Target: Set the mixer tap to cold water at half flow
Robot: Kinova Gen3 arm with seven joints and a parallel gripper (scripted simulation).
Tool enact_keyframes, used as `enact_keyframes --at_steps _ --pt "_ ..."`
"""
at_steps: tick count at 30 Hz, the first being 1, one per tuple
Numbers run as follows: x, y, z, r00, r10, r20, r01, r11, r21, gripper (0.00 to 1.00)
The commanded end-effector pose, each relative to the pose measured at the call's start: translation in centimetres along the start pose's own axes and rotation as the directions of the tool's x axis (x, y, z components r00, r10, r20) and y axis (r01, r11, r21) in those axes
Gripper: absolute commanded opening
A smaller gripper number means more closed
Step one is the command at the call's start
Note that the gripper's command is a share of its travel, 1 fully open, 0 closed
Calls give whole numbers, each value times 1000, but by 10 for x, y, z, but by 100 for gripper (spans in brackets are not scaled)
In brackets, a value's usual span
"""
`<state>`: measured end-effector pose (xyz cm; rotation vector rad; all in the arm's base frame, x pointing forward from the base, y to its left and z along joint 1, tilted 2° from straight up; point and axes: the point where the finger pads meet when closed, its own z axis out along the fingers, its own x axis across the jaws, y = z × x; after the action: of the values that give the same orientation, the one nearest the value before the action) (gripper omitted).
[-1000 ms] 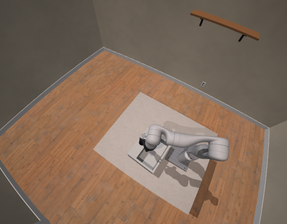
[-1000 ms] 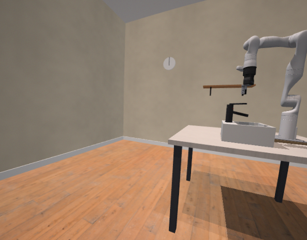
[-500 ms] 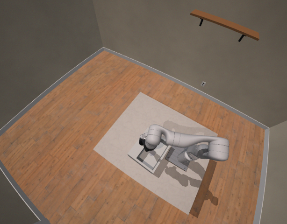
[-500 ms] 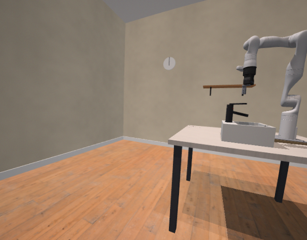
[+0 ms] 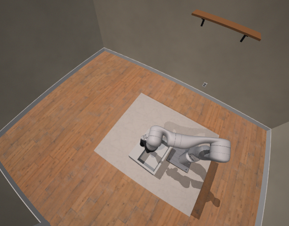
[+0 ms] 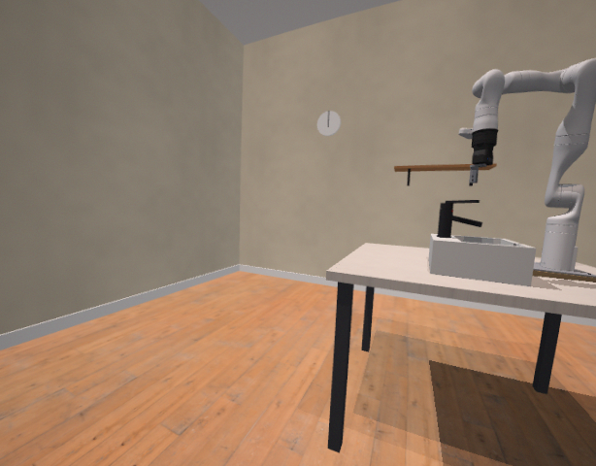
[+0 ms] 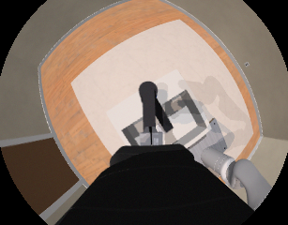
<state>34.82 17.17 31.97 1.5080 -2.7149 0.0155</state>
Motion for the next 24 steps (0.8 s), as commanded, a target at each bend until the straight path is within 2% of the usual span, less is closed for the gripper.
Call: enact_keyframes --at_steps 1,4,5,24 --pt "0 0 0 1000 0 1 0 1000 0 0" --pt "0 0 0 1000 0 1 0 1000 0 0" --pt "0 0 0 1000 0 1 0 1000 0 100" --pt "0 0 0 1000 0 1 0 1000 0 100"
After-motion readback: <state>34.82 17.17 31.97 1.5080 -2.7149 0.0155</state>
